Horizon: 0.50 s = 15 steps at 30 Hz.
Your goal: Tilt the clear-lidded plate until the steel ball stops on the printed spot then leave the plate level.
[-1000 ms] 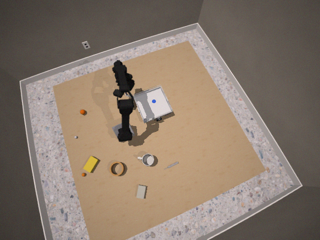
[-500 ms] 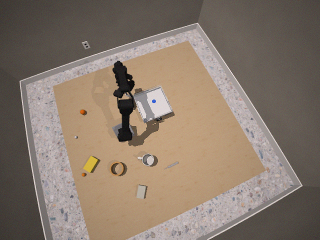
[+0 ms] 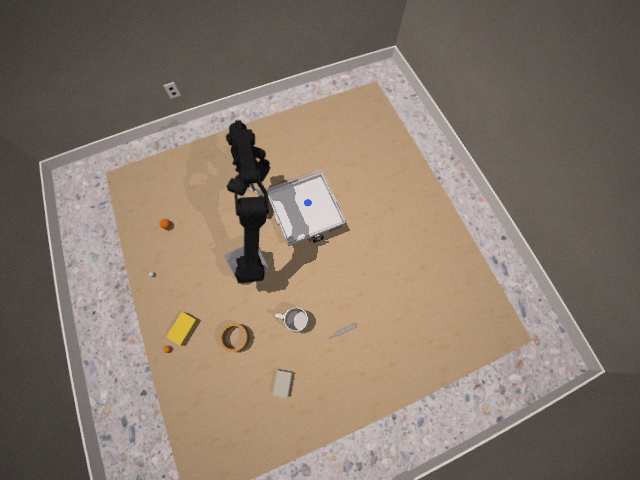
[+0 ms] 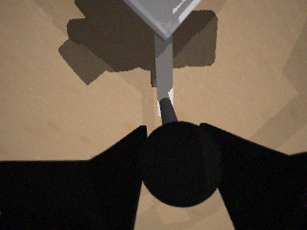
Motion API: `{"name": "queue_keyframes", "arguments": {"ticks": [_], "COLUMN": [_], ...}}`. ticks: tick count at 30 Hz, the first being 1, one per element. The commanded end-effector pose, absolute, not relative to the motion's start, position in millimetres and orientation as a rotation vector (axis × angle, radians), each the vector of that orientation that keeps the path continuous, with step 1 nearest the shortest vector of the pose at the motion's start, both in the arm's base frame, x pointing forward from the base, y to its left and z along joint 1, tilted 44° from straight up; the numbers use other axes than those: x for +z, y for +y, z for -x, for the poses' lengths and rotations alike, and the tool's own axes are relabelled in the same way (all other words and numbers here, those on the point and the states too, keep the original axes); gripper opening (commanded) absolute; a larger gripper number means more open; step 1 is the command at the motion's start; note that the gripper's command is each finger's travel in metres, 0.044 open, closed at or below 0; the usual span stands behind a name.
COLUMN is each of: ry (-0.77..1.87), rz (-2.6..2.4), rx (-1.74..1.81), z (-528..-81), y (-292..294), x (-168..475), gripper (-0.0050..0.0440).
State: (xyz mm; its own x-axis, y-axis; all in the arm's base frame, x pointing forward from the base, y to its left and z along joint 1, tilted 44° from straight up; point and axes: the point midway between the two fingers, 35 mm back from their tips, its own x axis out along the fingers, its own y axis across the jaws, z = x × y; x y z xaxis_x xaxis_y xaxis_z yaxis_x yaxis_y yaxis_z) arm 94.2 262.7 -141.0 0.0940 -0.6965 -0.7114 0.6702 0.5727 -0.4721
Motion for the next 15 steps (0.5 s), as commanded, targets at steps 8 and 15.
{"name": "queue_keyframes", "arguments": {"ticks": [8, 15], "ry": [1.074, 1.073], "rz": [0.046, 0.044], "rx": [-1.032, -1.028], "z": [-97.5, -91.3], "y": [263.7, 259.0], "x": [-146.4, -140.0], "gripper": [0.0150, 0.0150]}}
